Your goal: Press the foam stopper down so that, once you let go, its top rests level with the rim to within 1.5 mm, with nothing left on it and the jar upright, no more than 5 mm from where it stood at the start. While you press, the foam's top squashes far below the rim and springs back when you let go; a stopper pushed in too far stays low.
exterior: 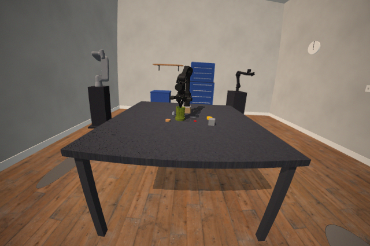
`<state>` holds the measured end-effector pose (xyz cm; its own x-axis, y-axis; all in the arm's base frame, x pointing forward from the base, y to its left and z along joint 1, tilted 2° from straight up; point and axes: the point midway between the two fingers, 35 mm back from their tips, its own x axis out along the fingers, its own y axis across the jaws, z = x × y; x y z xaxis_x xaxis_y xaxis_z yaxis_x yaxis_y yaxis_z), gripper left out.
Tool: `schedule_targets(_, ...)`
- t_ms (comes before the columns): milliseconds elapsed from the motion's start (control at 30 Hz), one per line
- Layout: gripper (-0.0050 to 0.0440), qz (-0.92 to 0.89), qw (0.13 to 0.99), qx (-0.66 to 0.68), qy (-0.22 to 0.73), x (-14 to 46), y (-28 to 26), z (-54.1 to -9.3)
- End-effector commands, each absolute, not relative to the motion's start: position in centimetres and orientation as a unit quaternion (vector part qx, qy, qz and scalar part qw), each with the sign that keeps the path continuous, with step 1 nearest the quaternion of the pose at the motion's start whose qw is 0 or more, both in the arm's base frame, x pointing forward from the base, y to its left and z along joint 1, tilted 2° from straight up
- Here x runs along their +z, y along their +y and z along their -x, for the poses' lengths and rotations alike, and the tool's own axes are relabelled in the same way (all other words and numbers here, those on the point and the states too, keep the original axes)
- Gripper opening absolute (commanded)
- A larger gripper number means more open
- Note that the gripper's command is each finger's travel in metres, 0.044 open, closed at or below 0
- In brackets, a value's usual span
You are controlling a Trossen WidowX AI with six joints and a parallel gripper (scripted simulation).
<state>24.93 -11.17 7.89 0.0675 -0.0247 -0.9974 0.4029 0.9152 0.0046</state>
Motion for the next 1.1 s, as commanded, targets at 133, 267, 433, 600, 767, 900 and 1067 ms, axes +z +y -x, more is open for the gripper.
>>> schedule_targets(133,0.0,-0.146,0.706,-0.145,0.678,7.1,-10.7,-24.2)
schedule_targets(267,0.0,-0.146,0.706,-0.146,0.677,7.7,-10.8,-24.4)
schedule_targets(433,0.0,-0.146,0.706,-0.146,0.677,11.9,-11.1,-24.9)
schedule_targets(600,0.0,-0.146,0.706,-0.146,0.678,15.3,-11.1,-24.9)
schedule_targets(767,0.0,-0.146,0.706,-0.146,0.678,16.1,-11.1,-24.8)
schedule_targets(900,0.0,-0.146,0.706,-0.146,0.678,16.1,-11.1,-24.8)
schedule_targets(1067,0.0,-0.146,0.703,-0.147,0.681,15.7,-11.1,-24.6)
